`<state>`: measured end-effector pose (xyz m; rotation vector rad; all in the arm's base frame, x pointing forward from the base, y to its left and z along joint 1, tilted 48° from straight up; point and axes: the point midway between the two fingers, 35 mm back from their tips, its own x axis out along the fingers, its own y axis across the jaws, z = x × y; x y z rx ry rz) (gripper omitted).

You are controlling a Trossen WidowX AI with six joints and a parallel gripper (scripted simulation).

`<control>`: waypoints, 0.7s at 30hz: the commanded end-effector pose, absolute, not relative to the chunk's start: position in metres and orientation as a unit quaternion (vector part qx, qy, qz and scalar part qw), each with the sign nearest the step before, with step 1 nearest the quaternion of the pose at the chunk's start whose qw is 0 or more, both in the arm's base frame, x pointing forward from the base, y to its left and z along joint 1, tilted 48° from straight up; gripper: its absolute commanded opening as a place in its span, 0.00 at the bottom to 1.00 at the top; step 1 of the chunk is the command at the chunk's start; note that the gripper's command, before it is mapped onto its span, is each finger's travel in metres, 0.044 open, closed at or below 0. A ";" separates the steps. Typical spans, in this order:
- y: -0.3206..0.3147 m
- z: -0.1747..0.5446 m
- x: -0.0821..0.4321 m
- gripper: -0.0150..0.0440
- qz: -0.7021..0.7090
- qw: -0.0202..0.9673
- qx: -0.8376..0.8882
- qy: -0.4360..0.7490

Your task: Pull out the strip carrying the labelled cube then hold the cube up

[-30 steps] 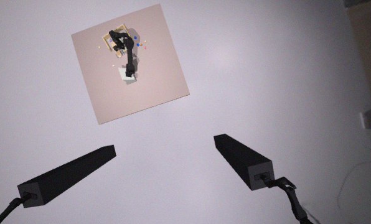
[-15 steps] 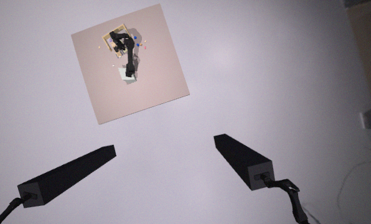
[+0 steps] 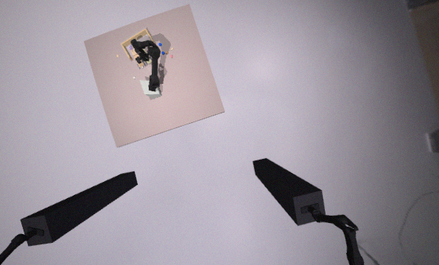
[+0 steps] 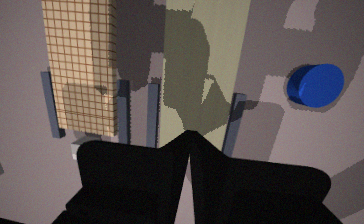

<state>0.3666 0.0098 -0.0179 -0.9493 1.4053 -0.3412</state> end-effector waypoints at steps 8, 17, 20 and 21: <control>0.000 -0.018 0.348 0.25 -0.152 0.642 -0.420 0.623; -0.005 -0.017 0.336 0.25 -0.152 0.642 -0.420 0.623; -0.006 -0.016 0.331 0.25 -0.152 0.642 -0.420 0.623; -0.007 -0.016 0.330 0.25 -0.151 0.642 -0.420 0.623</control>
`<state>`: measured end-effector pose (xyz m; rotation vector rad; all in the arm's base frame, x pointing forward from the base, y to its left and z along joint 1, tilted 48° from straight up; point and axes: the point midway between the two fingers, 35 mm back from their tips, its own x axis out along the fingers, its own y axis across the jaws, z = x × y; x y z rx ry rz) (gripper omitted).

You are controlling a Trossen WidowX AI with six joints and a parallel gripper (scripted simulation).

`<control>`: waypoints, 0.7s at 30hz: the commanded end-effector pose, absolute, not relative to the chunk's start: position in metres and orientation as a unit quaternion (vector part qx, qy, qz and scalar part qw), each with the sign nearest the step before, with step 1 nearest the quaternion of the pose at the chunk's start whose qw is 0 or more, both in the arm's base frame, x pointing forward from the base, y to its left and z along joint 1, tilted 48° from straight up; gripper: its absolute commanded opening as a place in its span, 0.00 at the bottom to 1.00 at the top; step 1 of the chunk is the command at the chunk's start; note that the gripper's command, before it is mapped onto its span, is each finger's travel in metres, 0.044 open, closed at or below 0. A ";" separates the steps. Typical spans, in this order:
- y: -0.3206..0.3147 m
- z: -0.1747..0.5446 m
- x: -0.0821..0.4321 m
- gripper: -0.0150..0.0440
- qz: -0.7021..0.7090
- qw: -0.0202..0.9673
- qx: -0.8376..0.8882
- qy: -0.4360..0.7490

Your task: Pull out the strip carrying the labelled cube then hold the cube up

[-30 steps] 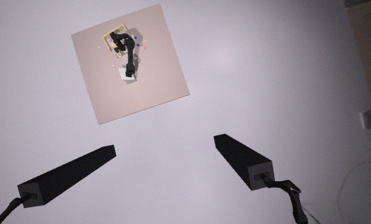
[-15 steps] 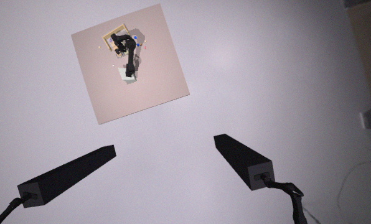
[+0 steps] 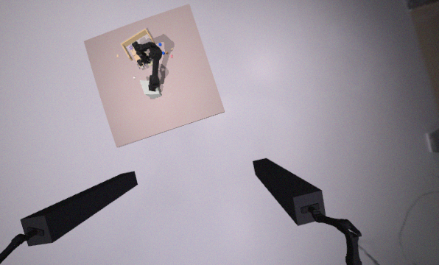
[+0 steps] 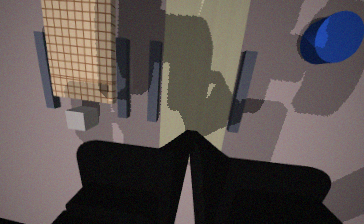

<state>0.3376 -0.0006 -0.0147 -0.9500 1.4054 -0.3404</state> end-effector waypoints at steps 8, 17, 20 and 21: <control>-0.011 -0.015 0.318 0.25 -0.151 0.642 -0.420 0.624; -0.016 -0.013 0.305 0.25 -0.151 0.642 -0.420 0.624; -0.018 -0.013 0.300 0.25 -0.151 0.641 -0.420 0.624; -0.018 -0.012 0.299 0.25 -0.151 0.641 -0.420 0.624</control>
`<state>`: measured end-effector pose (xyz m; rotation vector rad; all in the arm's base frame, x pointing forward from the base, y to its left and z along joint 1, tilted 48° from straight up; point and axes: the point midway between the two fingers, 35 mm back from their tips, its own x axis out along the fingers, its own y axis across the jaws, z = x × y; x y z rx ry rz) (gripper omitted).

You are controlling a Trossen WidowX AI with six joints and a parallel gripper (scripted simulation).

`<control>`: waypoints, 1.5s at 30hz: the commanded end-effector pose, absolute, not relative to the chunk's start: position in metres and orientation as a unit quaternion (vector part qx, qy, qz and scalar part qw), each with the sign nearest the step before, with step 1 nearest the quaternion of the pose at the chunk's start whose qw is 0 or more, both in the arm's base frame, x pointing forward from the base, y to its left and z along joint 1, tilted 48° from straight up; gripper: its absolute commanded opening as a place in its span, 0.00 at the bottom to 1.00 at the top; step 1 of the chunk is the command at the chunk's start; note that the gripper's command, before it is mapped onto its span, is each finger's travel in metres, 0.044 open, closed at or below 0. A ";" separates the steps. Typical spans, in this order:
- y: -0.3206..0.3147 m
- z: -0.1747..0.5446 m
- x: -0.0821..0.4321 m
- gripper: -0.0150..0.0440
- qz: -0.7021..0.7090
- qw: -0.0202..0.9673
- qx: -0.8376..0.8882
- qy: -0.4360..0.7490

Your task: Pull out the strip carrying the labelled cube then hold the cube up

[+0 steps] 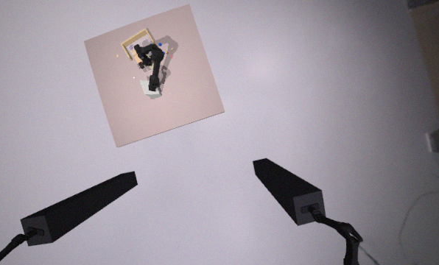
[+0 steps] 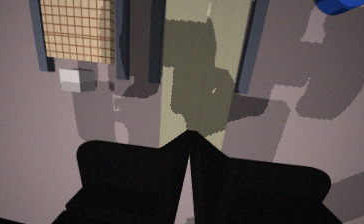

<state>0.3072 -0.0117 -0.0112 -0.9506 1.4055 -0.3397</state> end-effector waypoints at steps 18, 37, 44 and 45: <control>-0.027 -0.009 0.273 0.25 -0.151 0.641 -0.420 0.624; -0.037 -0.006 0.247 0.25 -0.151 0.640 -0.421 0.625; -0.041 -0.005 0.236 0.25 -0.151 0.640 -0.421 0.625; -0.041 -0.005 0.235 0.25 -0.151 0.640 -0.421 0.625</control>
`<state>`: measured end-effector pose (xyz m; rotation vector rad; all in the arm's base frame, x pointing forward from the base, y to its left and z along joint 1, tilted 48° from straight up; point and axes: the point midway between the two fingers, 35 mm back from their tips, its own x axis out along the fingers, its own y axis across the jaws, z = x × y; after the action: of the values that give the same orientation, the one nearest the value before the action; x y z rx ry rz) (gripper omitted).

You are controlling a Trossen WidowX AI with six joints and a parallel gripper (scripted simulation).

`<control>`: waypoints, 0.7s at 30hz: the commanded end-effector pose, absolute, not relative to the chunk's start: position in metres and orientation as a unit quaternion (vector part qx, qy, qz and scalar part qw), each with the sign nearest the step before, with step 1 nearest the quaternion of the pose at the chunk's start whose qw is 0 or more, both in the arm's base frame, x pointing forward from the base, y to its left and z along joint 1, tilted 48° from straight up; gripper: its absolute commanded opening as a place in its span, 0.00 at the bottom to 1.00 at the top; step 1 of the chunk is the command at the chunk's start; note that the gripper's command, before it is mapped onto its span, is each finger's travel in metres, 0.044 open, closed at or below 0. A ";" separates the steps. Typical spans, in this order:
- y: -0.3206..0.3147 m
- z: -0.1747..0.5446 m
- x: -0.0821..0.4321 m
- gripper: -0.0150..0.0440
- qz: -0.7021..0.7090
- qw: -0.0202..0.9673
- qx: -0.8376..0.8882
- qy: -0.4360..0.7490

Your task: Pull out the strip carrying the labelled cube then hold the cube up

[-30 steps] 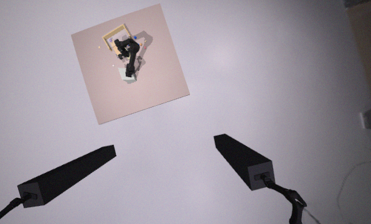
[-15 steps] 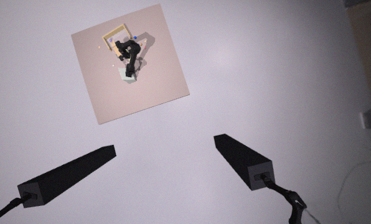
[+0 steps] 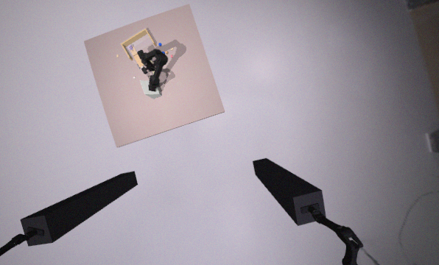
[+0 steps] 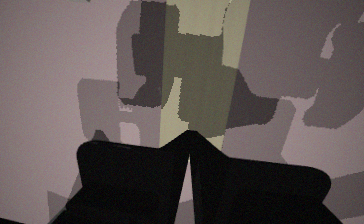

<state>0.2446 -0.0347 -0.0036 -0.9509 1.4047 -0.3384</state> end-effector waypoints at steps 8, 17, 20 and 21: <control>-0.032 0.001 0.239 0.25 -0.148 0.647 -0.418 0.620; -0.006 0.024 0.234 0.30 -0.153 0.643 -0.417 0.624; -0.001 0.022 0.251 0.43 -0.185 0.663 -0.383 0.615; 0.001 0.022 0.256 0.48 -0.188 0.665 -0.381 0.614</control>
<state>0.2437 -0.0046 0.0227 -0.9071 1.4021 -0.3911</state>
